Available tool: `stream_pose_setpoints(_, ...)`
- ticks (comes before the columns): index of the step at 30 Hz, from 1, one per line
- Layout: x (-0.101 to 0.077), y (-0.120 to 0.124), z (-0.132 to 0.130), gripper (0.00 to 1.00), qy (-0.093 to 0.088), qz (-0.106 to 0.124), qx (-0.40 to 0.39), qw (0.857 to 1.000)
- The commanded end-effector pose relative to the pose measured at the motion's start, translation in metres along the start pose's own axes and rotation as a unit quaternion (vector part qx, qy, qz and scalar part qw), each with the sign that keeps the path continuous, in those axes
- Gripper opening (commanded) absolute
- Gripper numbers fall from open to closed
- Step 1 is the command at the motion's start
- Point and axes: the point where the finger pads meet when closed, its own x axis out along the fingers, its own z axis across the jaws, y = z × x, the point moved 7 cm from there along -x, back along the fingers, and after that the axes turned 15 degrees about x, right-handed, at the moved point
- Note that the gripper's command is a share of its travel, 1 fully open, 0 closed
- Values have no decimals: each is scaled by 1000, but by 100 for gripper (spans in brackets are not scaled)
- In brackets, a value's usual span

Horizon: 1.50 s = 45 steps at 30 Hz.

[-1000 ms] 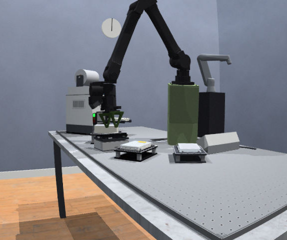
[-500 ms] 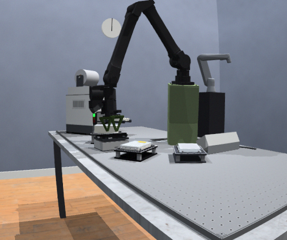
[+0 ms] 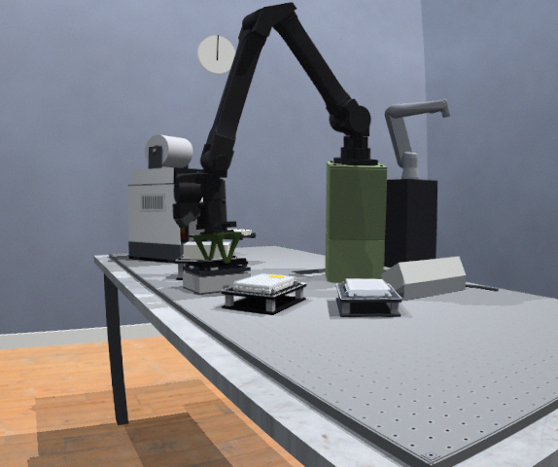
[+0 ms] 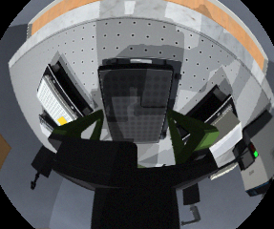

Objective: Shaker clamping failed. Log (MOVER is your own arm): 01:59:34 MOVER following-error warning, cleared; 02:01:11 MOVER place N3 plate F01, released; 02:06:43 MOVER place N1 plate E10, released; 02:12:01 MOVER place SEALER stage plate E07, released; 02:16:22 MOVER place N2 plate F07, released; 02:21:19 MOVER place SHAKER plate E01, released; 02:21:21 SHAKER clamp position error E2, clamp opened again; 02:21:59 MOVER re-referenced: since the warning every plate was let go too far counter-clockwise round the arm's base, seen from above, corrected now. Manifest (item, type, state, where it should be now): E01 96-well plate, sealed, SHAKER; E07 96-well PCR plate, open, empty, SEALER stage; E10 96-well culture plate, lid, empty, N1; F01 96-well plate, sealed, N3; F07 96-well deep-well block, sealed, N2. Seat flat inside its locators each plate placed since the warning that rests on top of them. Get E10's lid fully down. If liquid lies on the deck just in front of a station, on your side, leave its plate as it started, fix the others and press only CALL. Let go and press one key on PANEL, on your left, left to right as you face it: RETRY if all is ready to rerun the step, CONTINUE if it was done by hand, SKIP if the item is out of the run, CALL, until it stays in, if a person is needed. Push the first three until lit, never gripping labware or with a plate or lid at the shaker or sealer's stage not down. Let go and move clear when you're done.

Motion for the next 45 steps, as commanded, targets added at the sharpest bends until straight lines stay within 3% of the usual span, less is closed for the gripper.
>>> stream_pose_setpoints(1,9,-10,3,100,0,-9,-1,1000)
stream_pose_setpoints(15,1,-8,1,100,-1,-9,-1,1000)
stream_pose_setpoints(16,1,-8,1,0,-1,-9,-1,1000)
stream_pose_setpoints(45,1,-8,1,0,-1,-9,-1,1000)
